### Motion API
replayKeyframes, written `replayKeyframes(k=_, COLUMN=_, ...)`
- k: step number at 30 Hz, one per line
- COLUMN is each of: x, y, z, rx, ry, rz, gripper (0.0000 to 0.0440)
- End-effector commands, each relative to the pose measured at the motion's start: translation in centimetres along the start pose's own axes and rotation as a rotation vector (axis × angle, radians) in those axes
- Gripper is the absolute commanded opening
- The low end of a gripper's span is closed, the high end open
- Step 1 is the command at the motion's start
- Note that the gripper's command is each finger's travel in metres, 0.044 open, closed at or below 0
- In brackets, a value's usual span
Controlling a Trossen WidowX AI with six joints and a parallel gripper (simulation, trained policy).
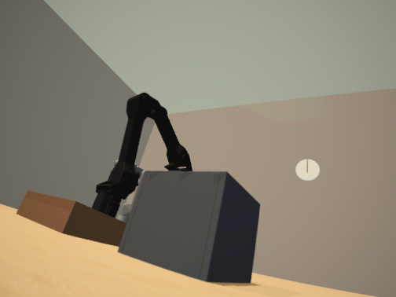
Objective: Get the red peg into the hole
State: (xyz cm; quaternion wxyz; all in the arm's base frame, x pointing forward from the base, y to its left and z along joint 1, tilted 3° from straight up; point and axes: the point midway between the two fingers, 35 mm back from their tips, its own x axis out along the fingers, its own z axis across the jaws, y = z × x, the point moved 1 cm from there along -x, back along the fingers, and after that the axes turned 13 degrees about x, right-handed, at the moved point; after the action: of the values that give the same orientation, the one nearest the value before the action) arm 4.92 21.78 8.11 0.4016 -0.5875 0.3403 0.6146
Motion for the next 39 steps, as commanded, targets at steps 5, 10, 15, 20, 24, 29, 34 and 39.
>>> replayKeyframes(k=5, x=-0.9, y=-2.2, z=-1.6, rx=0.264, ry=0.038, rz=-0.042, gripper=0.0392)
replayKeyframes(k=10, x=-1.5, y=-3.3, z=-2.7, rx=0.436, ry=0.057, rz=-0.062, gripper=0.0396)
replayKeyframes(k=15, x=-2.1, y=-4.4, z=-3.9, rx=0.609, ry=0.073, rz=-0.079, gripper=0.0401)
replayKeyframes(k=20, x=-2.7, y=-5.3, z=-5.3, rx=0.783, ry=0.088, rz=-0.092, gripper=0.0405)
replayKeyframes(k=24, x=-3.1, y=-5.9, z=-6.4, rx=0.922, ry=0.099, rz=-0.099, gripper=0.0407)
replayKeyframes(k=29, x=-3.7, y=-6.4, z=-7.9, rx=1.095, ry=0.113, rz=-0.102, gripper=0.041)
replayKeyframes(k=34, x=-4.2, y=-6.7, z=-9.4, rx=1.269, ry=0.128, rz=-0.095, gripper=0.0412)
replayKeyframes(k=39, x=-4.6, y=-6.7, z=-10.8, rx=1.434, ry=0.141, rz=-0.074, gripper=0.0413)
